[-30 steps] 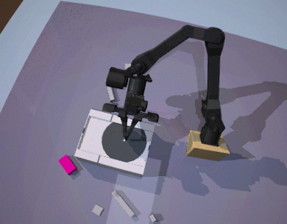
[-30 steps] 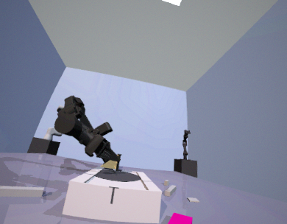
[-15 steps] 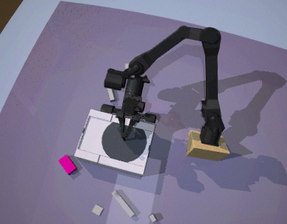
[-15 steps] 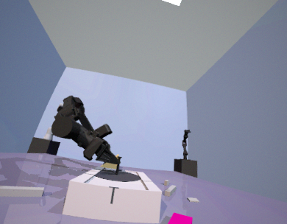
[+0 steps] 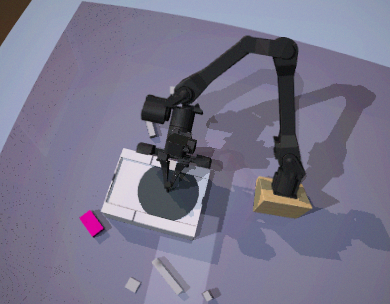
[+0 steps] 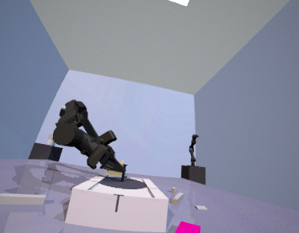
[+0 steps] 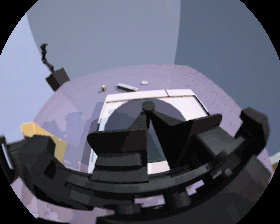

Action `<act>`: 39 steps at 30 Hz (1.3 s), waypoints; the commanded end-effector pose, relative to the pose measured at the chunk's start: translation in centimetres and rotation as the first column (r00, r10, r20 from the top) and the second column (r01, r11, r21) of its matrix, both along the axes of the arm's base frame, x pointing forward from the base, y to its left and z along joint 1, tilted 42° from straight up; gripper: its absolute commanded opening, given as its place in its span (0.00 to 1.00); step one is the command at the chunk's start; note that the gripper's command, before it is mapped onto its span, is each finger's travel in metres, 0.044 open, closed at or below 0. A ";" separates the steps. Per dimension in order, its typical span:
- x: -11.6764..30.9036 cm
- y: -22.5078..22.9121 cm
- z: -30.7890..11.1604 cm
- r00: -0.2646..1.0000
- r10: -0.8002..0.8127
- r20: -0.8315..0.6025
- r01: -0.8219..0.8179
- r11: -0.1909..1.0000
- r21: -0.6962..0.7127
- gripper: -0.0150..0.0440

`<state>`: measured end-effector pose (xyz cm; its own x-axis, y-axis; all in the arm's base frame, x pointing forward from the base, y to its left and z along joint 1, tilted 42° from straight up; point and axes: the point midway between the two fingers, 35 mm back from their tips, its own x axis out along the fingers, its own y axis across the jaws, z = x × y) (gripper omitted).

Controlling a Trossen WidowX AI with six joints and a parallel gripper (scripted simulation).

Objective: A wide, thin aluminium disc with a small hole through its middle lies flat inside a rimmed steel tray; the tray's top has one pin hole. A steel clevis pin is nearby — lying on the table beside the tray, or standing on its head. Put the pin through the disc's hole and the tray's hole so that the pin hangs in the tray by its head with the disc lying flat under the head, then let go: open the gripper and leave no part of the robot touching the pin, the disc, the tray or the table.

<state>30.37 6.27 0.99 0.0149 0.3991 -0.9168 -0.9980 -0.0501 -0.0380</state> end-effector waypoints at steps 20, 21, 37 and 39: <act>0.7 0.2 -0.1 1.000 0.001 0.003 -0.001 1.000 -0.006 0.25; 0.8 0.2 -0.1 1.000 0.001 0.003 -0.001 1.000 -0.006 0.25; 1.4 0.4 -0.2 1.000 0.001 0.003 -0.001 1.000 -0.006 0.25; 1.5 0.4 -0.2 1.000 0.001 0.003 -0.001 1.000 -0.006 0.25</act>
